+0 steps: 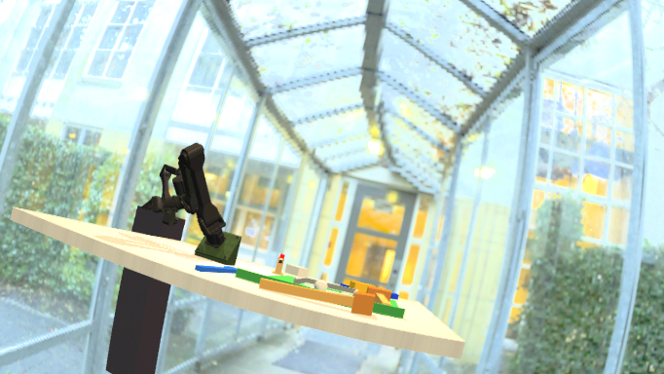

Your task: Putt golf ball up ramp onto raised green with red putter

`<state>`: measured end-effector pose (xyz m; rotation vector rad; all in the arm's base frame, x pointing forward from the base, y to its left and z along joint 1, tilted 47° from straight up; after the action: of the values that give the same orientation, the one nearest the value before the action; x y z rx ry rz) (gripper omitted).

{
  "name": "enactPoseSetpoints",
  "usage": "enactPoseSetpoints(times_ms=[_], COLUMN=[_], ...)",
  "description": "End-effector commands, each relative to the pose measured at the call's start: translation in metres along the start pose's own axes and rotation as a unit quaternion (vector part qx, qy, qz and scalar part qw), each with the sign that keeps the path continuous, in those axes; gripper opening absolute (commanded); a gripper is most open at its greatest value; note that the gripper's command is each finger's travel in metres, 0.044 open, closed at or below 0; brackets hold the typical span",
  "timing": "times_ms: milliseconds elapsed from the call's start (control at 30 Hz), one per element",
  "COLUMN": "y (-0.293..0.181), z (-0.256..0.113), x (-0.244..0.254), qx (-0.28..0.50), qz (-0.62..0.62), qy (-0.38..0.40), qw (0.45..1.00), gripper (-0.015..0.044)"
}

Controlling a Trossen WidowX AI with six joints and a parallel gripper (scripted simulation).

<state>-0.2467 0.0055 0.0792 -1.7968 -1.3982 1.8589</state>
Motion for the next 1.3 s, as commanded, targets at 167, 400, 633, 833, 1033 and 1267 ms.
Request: enactPoseSetpoints(times_ms=[167,400,633,833,1033,1267], y=[-0.021,-0.041,-0.044,-0.028,-0.002,0.04], z=[-0.011,-0.058,-0.127,-0.197,-0.266,-0.342], x=[0.058,0.14,0.199,0.232,0.246,0.236], qx=[0.045,0.142,0.252,0.337,0.407,0.463], qz=[0.143,0.351,0.519,0.634,0.709,0.749], qy=[0.125,0.286,0.398,0.455,0.479,0.47], qw=[0.981,0.88,0.713,0.527,0.319,0.062], gripper=[0.044,0.044,0.044,0.044,0.044,0.044])
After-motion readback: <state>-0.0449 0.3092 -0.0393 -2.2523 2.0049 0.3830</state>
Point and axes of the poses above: the point midway between the two fingers, 35 mm back from their tips, its own z axis out along the fingers, its own x axis across the jaws, y = z × x, the point moved 6 cm from there along -z, back along the fingers, and after that the axes turned 1 degree about z, right-handed, at the moved point
